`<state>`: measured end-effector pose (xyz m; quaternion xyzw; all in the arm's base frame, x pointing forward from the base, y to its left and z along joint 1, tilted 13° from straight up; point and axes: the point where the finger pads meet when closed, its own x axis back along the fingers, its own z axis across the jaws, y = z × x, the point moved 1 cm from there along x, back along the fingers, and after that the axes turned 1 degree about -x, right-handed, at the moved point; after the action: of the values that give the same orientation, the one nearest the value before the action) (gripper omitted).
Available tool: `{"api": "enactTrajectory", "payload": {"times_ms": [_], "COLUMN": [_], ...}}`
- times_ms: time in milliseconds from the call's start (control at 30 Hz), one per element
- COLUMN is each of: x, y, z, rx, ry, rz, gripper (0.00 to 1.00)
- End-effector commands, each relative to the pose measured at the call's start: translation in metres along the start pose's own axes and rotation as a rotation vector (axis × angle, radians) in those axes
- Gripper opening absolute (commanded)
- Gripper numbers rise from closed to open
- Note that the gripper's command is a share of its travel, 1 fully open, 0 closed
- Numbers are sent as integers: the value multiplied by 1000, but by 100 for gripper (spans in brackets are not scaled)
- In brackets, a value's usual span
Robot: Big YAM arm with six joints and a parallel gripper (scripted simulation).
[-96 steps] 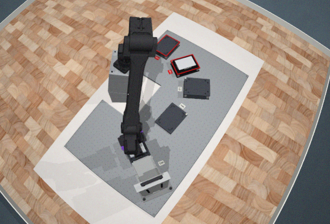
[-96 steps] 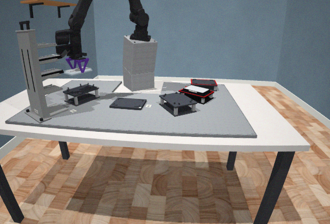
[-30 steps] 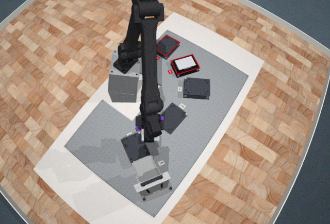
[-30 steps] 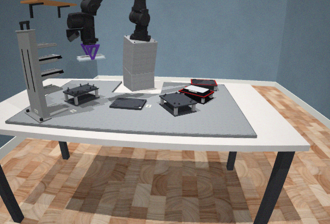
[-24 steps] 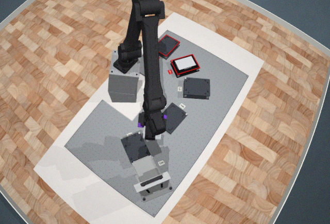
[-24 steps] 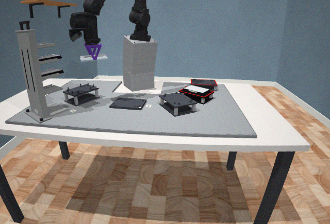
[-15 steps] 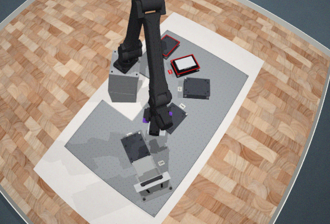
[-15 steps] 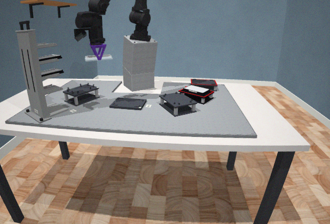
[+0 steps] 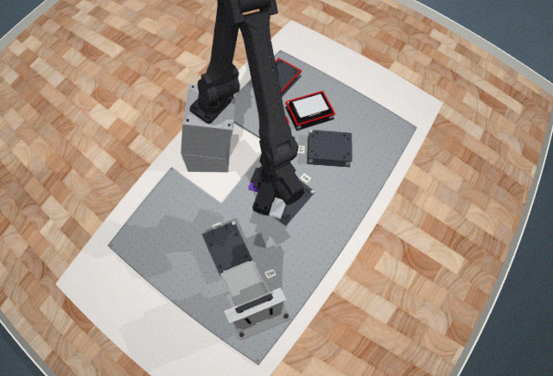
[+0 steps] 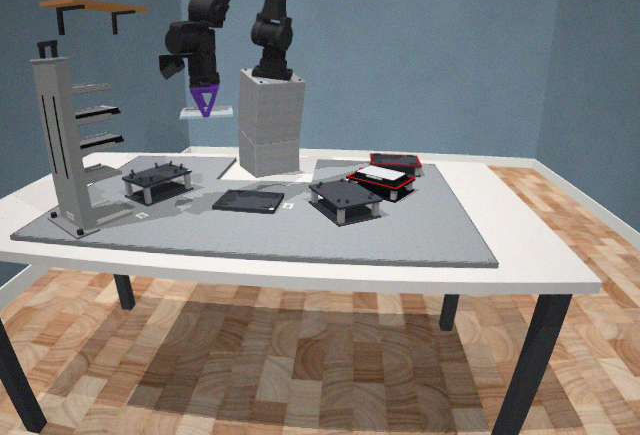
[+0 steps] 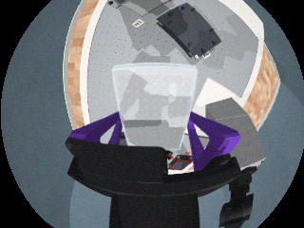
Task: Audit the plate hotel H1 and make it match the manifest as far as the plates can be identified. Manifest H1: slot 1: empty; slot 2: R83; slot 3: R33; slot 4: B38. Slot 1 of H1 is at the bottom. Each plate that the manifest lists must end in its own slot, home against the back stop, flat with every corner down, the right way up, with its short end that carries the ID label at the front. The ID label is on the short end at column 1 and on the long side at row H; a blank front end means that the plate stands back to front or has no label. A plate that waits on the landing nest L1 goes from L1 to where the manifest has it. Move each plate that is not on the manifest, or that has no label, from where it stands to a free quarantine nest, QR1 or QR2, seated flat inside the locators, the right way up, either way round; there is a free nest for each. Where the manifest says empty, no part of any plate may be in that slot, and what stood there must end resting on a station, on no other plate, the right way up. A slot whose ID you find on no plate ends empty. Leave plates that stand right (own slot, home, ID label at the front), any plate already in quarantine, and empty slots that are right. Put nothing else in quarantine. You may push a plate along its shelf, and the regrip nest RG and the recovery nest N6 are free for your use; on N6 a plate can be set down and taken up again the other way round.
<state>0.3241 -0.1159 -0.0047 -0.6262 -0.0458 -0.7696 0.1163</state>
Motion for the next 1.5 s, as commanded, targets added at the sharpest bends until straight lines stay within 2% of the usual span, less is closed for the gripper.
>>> {"api": "enactTrajectory", "payload": {"times_ms": [0, 133, 533, 600, 1033, 1067, 1167, 1200, 1333, 1467], "x": [7, 7, 6, 6, 6, -5, -8, -9, -21, -31], "y": [-2, -12, -52, -52, -96, -97, -97, -89, -97, -94], "z": [10, 13, 18, 18, 24, 19, 19, 18, 18, 19], "rx": [-75, -75, -356, -356, -359, -363, -363, -387, -363, -370], "ry": [30, 31, 33, 33, 32, 4, 4, 10, 4, 7], "rz": [-23, -23, -14, -14, -9, -3, -3, -8, -2, -4], "gripper": [86, 86, 86, 86, 86, 86, 86, 86, 86, 86]}}
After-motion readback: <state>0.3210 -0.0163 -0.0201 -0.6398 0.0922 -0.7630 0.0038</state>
